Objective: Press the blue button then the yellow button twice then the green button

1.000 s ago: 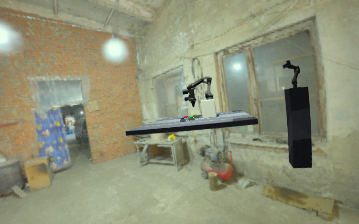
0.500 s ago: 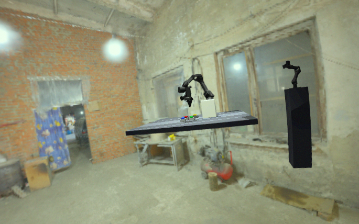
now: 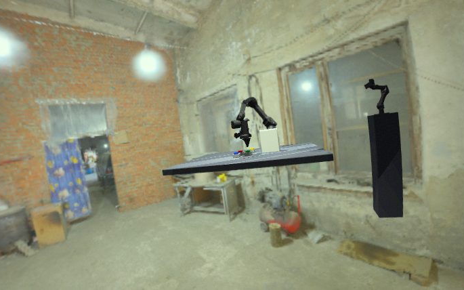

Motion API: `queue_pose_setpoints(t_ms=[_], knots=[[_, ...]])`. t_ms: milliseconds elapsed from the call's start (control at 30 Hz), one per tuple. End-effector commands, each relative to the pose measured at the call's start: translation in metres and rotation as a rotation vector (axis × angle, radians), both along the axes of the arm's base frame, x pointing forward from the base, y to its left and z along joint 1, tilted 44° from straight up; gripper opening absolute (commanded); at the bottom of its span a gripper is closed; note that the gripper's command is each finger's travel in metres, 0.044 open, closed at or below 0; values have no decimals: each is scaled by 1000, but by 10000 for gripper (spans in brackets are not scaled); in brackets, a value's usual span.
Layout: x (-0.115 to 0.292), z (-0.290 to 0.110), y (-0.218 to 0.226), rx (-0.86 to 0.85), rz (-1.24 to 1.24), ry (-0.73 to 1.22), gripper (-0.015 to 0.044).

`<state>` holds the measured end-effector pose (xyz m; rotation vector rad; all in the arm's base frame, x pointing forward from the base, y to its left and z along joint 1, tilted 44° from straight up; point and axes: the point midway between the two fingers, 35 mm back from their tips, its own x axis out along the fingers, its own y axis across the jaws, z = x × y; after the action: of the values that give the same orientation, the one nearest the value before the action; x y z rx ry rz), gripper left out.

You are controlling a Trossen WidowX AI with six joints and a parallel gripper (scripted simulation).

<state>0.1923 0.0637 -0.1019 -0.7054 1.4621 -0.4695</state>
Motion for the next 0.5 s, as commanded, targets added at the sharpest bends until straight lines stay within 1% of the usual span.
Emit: queue_pose_setpoints(t_ms=[0, 467], knots=[[2, -4, -2, 4, 13, -7, 20], [4, -20, -17, 4, 13, -7, 20]])
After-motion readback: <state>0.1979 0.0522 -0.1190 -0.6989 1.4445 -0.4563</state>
